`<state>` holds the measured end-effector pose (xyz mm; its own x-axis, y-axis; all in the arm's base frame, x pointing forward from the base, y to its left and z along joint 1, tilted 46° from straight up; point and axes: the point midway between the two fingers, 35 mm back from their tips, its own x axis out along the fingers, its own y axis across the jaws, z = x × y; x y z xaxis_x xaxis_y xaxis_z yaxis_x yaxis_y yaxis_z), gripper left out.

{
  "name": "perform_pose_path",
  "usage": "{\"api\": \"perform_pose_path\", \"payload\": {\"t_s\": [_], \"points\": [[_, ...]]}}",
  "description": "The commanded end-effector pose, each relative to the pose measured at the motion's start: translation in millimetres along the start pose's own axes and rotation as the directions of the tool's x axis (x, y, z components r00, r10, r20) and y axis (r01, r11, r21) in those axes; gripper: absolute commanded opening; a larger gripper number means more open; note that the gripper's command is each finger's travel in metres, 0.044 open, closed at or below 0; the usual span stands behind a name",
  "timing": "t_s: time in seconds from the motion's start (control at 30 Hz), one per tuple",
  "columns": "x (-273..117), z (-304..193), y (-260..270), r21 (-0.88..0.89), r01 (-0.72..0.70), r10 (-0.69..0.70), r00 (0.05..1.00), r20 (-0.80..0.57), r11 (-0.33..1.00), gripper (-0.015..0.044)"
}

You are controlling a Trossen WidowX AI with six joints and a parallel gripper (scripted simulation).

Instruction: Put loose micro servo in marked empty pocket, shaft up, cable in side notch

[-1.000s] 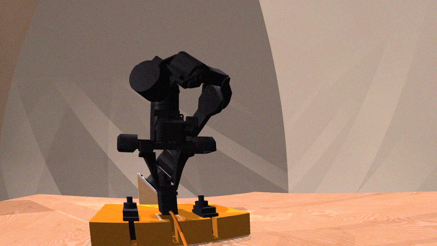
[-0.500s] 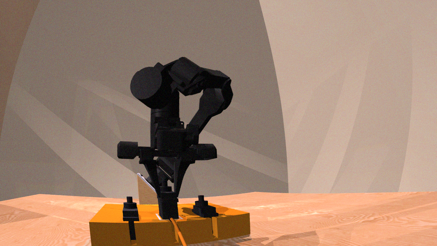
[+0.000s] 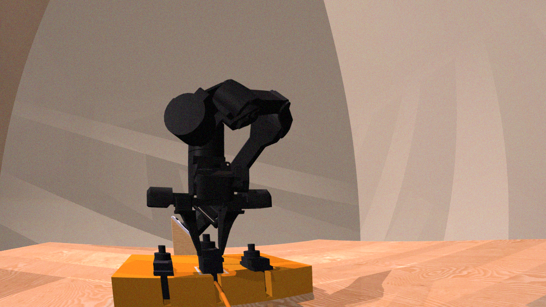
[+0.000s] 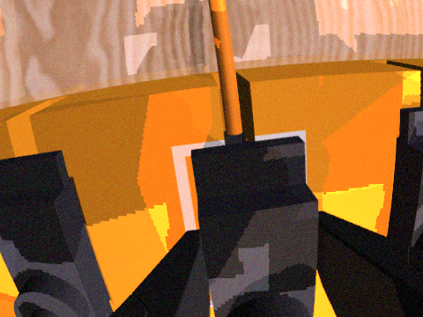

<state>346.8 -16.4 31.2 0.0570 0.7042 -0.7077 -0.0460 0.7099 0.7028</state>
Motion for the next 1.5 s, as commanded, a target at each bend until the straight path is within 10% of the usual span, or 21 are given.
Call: {"api": "perform_pose_path", "payload": {"t_s": [0.0,0.6,0.83,1.2,1.47], "points": [[4,0,-1,0.009,-0.003,0.003,1.000,0.003,1.000,0.0000],[22,0,0,0.009,-0.004,0.004,1.000,0.003,1.000,0.0000],[20,0,0,0.009,-0.004,0.004,1.000,0.003,1.000,0.0184],[-15,-4,-1,0.009,-0.002,0.002,1.000,0.003,1.000,0.0187],[-62,-75,-6,0.019,0.009,-0.009,1.000,0.001,1.000,0.0398]]}}
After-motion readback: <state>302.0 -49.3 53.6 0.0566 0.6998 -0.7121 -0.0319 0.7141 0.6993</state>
